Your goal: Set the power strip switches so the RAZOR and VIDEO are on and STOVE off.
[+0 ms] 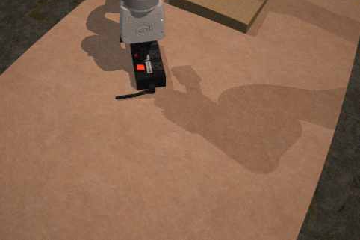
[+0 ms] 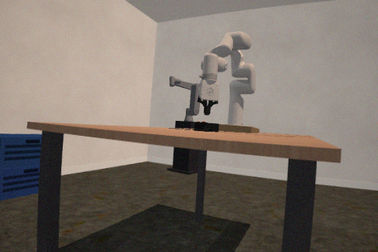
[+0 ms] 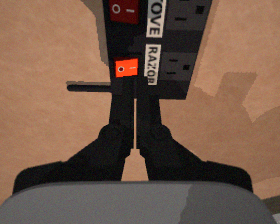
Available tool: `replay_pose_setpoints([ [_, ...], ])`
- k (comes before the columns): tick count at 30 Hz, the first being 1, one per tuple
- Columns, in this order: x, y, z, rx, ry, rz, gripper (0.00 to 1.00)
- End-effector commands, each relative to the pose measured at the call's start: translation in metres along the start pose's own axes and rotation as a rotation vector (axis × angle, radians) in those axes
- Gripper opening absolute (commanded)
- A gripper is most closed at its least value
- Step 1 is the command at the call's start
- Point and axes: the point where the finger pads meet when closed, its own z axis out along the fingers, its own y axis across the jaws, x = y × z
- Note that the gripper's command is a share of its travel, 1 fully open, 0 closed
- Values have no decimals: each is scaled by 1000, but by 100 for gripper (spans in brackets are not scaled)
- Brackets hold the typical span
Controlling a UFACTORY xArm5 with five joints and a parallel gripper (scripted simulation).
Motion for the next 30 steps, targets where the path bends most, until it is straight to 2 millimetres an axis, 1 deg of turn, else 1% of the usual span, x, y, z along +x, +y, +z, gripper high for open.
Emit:
replay_pose_setpoints([
  [1,-1,-1,-2,3,-3,0,0],
  [6,-1,-1,-2,3,-3,0,0],
  [7,-1,-1,-2,3,-3,0,100],
  [13,0,-2,-5,3,-3,0,100],
  [15,0,-2,-10,3,-3,0,100],
  [19,1,-3,-28,3,-3,0,100],
  [28,2,-3,-79,3,-3,0,100],
  [30,2,-3,-79,3,-3,0,100],
])
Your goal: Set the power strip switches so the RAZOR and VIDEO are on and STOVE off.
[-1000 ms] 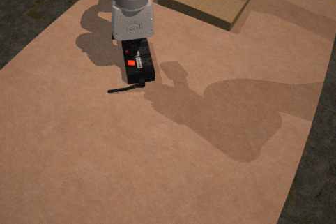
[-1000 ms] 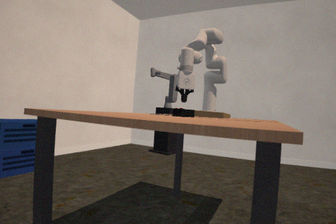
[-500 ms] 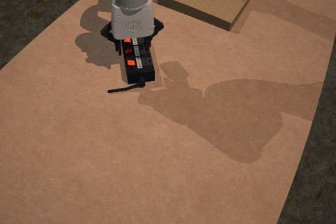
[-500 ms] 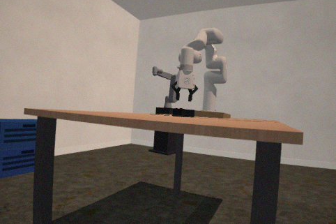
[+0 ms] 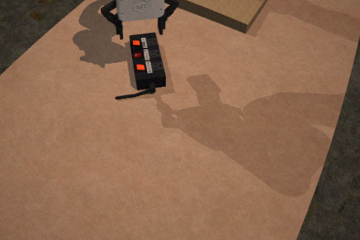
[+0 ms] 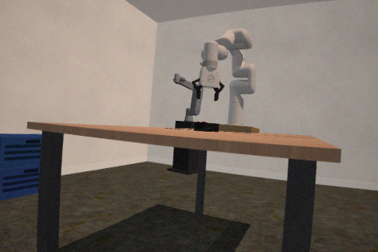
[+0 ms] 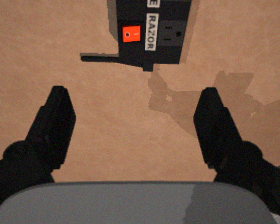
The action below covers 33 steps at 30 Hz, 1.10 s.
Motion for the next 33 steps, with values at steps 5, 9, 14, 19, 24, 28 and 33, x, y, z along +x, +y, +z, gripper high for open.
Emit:
replay_pose_setpoints([
  [5,0,-1,-31,0,0,0,100],
  [9,1,-1,-34,0,0,0,100],
  [14,1,-1,-34,0,0,0,100],
  [19,1,-1,-34,0,0,0,100],
  [24,1,-1,-34,0,0,0,100],
  [28,1,-1,-34,0,0,0,100],
  [33,1,-1,-34,0,0,0,100],
])
